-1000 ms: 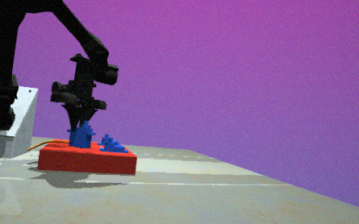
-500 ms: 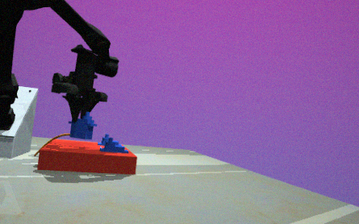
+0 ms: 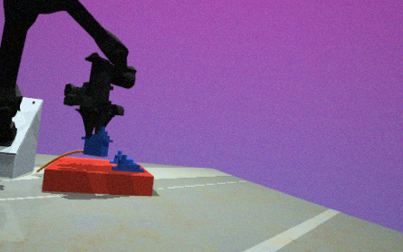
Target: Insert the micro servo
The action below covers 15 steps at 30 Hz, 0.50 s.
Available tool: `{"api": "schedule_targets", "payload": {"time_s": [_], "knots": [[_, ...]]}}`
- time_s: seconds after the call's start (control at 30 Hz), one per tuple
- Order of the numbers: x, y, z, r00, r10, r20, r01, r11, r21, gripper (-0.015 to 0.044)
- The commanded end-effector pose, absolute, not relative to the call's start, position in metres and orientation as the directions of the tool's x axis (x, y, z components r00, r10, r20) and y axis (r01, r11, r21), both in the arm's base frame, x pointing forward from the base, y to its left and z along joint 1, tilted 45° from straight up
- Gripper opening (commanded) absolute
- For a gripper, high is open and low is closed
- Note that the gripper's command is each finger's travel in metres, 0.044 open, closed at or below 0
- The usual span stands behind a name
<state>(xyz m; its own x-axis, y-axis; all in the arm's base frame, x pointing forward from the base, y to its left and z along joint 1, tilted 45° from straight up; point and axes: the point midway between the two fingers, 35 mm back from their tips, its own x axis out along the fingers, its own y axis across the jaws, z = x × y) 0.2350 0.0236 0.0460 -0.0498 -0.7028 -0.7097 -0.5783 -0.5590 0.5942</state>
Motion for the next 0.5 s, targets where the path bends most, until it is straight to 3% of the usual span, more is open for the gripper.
{"api": "schedule_targets", "payload": {"time_s": [0.0,0.47], "knots": [[0.2371,0.0329,0.0404,-0.042,-0.696,-0.717,-0.583,-0.565,0.583,0.0000],[0.2371,0.0335,0.0398,-0.042,-0.696,-0.717,-0.813,-0.393,0.429,0.0000]]}}
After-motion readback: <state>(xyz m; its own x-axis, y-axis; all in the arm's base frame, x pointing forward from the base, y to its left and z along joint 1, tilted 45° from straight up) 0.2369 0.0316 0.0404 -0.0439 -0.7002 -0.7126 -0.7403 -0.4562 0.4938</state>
